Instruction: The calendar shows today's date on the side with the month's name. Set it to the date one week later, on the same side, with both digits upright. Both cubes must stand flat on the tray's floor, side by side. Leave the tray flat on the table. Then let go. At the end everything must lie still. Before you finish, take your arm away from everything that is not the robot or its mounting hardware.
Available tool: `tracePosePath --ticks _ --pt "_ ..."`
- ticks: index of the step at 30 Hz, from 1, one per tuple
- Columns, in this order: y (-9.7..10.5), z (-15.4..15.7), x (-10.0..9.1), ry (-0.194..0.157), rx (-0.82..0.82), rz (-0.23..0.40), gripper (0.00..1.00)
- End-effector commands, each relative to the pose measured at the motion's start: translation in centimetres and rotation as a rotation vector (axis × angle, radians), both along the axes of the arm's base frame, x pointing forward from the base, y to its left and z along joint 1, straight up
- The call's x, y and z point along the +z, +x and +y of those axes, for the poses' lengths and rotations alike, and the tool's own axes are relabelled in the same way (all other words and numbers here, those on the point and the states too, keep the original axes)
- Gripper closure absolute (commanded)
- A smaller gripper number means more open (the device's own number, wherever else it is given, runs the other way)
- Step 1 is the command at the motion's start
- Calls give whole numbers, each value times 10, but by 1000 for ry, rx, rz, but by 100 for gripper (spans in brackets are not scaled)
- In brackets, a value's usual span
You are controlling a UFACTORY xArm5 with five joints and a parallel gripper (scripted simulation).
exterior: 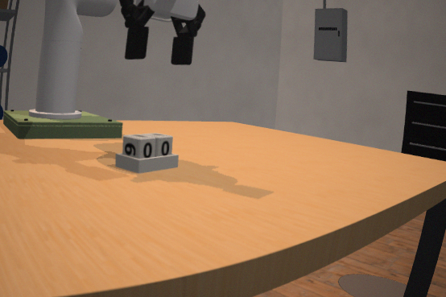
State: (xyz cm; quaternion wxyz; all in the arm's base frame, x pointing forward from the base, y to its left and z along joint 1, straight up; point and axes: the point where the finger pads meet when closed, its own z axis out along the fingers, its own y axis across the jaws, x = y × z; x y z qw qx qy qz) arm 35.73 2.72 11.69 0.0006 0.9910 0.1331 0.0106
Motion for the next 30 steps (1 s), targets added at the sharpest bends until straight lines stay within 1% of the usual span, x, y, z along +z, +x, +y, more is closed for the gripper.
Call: tracePosePath --ticks 1,15,19,22,25,27,30 --pt "-4 -4 2 -1 -2 16 0" --pt "-4 -4 2 -1 -3 16 0" --pt "-5 -4 2 -1 -24 16 0" --pt "-6 -2 2 0 -71 16 0" --pt "-9 0 1 1 -153 16 0" --pt "-9 0 1 1 -153 16 0" --pt "-12 4 1 2 -270 16 0"
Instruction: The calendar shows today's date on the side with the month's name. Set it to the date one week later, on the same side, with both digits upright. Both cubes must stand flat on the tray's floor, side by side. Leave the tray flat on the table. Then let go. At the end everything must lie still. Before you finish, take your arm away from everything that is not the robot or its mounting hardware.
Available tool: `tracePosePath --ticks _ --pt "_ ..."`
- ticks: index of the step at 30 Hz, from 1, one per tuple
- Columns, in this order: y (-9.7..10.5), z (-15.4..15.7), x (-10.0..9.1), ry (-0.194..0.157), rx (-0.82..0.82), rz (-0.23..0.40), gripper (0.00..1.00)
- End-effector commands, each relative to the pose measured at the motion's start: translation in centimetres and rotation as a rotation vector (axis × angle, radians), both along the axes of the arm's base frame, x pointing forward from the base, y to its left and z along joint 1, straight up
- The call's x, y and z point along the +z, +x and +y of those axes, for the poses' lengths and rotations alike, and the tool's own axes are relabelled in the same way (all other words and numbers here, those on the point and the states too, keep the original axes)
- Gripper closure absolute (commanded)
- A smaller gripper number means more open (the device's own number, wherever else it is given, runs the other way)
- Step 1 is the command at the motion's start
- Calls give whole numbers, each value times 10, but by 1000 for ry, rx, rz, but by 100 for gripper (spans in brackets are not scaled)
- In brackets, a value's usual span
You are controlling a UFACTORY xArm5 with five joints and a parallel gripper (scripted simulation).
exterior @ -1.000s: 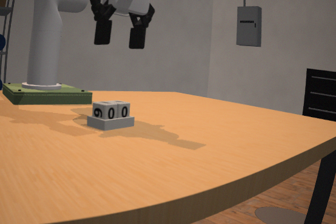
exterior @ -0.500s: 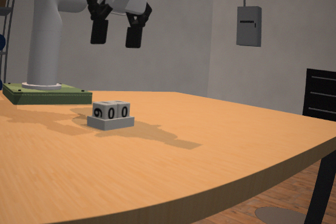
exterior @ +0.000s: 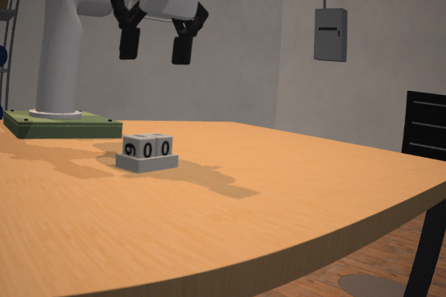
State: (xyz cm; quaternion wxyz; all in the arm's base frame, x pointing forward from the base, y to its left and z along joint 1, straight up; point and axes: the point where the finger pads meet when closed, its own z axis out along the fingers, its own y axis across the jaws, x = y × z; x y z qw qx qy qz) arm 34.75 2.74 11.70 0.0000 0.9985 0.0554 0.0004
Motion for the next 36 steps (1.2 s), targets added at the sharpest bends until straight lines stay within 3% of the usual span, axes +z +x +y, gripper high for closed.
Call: tracePosePath --ticks 1,12,15,17,36 --pt "-3 5 0 1 -161 -4 0" --pt "-14 15 -2 2 -515 -4 0" --pt "-14 15 -2 2 -518 -4 0" --pt "-18 18 -3 2 -650 -4 0" --pt "-35 32 -7 4 -1190 -3 0"
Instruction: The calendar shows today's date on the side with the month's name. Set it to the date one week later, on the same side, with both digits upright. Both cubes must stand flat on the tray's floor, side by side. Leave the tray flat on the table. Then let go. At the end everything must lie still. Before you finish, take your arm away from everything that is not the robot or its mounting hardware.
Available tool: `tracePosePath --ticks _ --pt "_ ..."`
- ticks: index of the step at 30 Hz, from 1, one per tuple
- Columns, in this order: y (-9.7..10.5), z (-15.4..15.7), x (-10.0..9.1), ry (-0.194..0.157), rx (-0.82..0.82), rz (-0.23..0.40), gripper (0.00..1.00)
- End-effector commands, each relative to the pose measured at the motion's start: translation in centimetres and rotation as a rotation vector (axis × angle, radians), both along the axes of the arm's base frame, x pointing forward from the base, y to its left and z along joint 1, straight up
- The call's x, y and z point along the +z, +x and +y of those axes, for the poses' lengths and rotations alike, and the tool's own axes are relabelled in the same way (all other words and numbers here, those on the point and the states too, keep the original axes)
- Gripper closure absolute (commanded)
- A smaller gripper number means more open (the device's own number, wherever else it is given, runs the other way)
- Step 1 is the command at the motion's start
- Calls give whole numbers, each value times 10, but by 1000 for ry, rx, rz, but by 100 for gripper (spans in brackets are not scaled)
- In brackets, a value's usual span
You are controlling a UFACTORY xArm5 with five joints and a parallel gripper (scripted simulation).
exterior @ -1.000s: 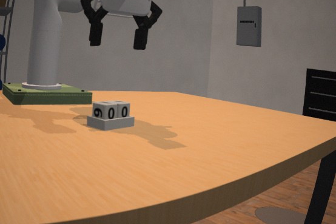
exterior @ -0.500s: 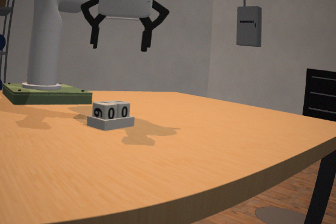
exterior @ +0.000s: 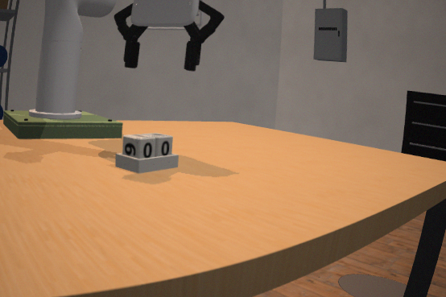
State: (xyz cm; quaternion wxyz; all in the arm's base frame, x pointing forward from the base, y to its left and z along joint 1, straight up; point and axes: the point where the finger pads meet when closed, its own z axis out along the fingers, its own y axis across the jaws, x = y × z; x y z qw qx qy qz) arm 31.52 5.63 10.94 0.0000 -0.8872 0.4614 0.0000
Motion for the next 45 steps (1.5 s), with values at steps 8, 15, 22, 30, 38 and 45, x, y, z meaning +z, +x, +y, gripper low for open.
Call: tracePosePath --ticks 8,15,22,30,38,45 --pt "-11 10 -2 2 -403 -4 0" --pt "-18 14 -4 2 -604 -4 0" --pt "-24 18 -6 3 -790 -4 0" --pt "-31 22 -8 3 -1006 -3 0" --pt "-35 25 -10 4 -1150 -3 0" --pt "-35 25 -10 4 -1158 -3 0"
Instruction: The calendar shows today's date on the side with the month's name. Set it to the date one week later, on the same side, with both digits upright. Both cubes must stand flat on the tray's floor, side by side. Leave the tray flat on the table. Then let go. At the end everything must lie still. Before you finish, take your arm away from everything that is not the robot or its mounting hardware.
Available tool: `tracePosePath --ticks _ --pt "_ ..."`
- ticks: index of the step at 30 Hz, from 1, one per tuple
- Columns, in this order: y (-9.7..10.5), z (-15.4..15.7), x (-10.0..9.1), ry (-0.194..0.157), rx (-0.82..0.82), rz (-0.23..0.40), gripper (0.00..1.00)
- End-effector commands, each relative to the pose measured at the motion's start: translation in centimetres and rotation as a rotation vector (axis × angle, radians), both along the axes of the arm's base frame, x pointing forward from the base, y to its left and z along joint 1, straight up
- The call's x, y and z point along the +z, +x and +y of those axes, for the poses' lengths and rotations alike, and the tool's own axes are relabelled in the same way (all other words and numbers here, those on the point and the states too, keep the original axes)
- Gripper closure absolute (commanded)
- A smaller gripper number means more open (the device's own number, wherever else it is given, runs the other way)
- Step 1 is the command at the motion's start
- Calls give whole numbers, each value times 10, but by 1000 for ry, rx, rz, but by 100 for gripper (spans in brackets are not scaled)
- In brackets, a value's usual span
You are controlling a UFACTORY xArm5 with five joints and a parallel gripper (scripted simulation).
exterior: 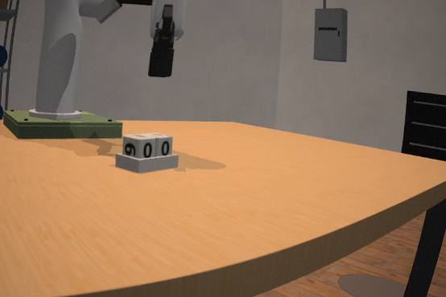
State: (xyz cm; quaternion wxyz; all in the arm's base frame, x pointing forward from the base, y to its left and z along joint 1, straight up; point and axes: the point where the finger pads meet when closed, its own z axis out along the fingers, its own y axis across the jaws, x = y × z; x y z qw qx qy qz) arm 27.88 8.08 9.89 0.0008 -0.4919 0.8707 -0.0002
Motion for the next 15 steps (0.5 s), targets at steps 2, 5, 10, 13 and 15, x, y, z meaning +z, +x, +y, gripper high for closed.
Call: tracePosePath --ticks 2,5,10,13,15 --pt "1 0 0 1 -5 -3 0" --pt "1 1 -6 1 -12 -3 0" --pt "0 1 -25 1 -14 -3 0" --pt "0 2 -38 1 -14 -3 0" --pt "0 2 -46 1 -14 -3 0"
